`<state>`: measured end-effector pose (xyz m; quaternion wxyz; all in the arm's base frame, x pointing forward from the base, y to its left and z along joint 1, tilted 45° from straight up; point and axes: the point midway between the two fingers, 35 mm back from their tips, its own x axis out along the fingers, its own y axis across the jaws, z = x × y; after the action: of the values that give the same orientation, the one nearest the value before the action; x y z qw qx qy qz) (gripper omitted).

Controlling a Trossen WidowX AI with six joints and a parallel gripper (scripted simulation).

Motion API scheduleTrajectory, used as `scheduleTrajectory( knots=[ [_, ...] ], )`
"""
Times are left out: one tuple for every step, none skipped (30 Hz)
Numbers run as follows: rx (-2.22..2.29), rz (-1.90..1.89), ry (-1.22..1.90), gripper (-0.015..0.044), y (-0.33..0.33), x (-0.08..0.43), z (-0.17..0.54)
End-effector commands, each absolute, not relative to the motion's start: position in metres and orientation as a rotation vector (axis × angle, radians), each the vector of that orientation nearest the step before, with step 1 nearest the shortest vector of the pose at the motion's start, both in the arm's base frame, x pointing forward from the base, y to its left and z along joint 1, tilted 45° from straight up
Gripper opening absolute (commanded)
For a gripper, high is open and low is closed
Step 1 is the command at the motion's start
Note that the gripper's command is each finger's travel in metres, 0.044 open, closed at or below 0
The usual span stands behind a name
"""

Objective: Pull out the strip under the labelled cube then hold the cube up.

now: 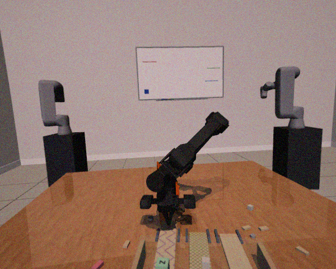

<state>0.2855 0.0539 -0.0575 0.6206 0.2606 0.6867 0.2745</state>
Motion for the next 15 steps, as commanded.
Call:
scheduleTrajectory(
  knots=[
    [0.596, 0.635, 1.609, 0.0, 0.057, 0.27, -0.06],
    [0.596, 0.635, 1.609, 0.0, 0.057, 0.269, -0.06],
    [0.596, 0.635, 1.609, 0.0, 0.057, 0.268, -0.06],
    [0.596, 0.635, 1.609, 0.0, 0.057, 0.266, -0.059],
    [0.596, 0.635, 1.609, 0.0, 0.057, 0.265, -0.059],
    [0.596, 0.635, 1.609, 0.0, 0.056, 0.263, -0.059],
    [0.596, 0.635, 1.609, 0.0, 0.056, 0.261, -0.059],
    [0.596, 0.635, 1.609, 0.0, 0.056, 0.26, -0.059],
    [0.596, 0.635, 1.609, 0.0, 0.056, 0.258, -0.059],
    [0.596, 0.635, 1.609, 0.0, 0.056, 0.257, -0.058],
    [0.596, 0.635, 1.61, 0.0, 0.056, 0.255, -0.058],
    [0.596, 0.635, 1.61, 0.0, 0.056, 0.254, -0.058],
    [0.596, 0.635, 1.61, 0.0, 0.056, 0.252, -0.058],
    [0.596, 0.635, 1.61, 0.0, 0.056, 0.251, -0.058],
    [0.597, 0.635, 1.61, 0.0, 0.056, 0.249, -0.058]
  ],
)
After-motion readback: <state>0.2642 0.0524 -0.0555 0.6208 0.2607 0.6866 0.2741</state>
